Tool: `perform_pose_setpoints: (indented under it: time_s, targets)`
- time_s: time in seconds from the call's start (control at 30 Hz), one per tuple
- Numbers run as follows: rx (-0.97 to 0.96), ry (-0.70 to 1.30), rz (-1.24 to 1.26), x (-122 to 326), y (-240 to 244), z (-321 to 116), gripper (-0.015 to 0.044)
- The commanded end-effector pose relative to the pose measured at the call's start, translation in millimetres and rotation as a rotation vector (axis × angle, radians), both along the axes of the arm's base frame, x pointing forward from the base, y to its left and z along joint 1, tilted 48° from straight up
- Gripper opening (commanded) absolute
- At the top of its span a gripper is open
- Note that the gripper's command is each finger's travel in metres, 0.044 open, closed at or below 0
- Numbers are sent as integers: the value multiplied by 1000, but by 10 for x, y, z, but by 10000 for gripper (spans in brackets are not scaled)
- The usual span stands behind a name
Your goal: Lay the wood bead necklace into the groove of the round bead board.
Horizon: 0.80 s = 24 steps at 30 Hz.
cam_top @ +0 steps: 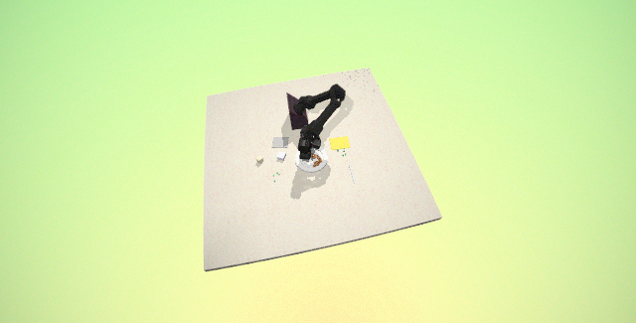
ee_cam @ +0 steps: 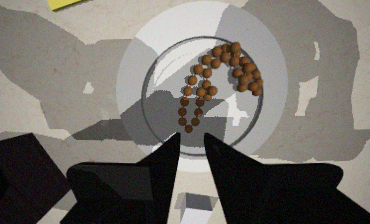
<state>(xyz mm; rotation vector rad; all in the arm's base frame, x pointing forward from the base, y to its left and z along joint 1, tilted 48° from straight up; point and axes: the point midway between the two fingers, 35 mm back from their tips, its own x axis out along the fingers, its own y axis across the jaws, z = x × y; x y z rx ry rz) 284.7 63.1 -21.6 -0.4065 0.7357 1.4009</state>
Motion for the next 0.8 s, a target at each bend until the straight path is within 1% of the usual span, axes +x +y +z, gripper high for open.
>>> perform_pose_setpoints:
  time_s: [0.0, 0.4, 0.53, 0.57, 0.77]
  targets:
    - [4, 7, -5, -12, 52, -50, 120]
    - [7, 10, -4, -30, 166, -154, 120]
    - [3, 5, 2, -22, 147, -135, 15]
    - [3, 5, 2, -22, 147, -135, 0]
    - [3, 5, 2, -22, 147, -135, 0]
